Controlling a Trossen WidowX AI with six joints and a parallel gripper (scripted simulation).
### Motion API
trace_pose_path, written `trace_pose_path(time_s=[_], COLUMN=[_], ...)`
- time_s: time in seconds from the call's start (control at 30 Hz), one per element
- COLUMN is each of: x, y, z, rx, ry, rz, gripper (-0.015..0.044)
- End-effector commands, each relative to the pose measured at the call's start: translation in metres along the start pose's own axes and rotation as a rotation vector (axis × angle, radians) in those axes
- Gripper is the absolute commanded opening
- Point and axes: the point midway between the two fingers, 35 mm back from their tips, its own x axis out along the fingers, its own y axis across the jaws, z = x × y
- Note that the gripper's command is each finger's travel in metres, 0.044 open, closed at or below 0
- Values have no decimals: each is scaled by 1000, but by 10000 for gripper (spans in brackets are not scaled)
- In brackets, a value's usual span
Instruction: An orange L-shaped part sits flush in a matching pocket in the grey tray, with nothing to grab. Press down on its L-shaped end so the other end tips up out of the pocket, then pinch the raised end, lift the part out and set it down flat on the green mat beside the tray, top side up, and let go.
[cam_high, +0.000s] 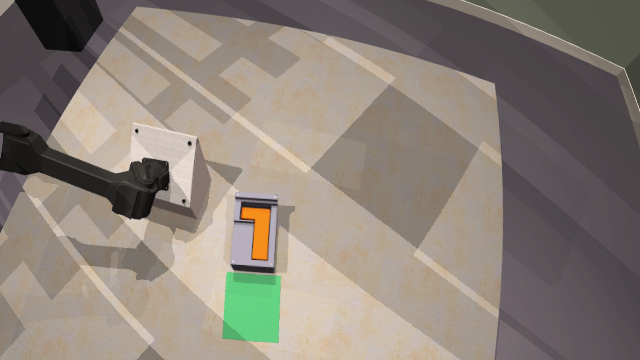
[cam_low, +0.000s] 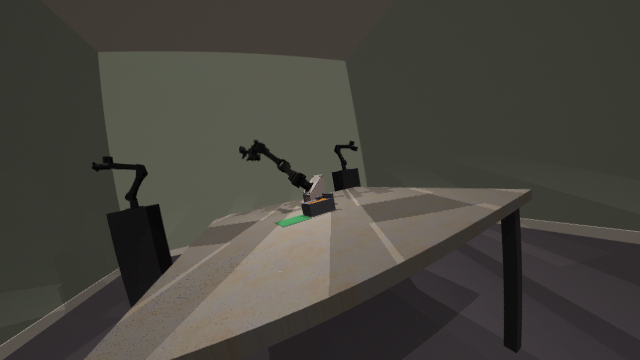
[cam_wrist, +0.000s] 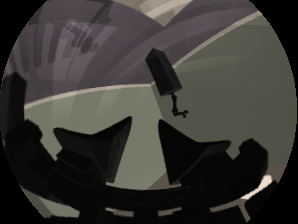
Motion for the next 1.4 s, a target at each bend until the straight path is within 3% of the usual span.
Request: trace_pose_path(time_s=[0.0, 0.33, 0.57, 0.7, 1.1, 1.37], x=[-12, -49, -84, -120, -220, -322], y=[-63, -240, -293, -351, -429, -454], z=[-1, 64, 87, 136, 250, 348], rx=[-193, -691, -833, -985, -1335, -1564], ry=[98, 227, 342, 389, 540, 691], rz=[-73, -395, -509, -679, -1031, -1362], gripper=[180, 180, 180, 180, 180, 180])
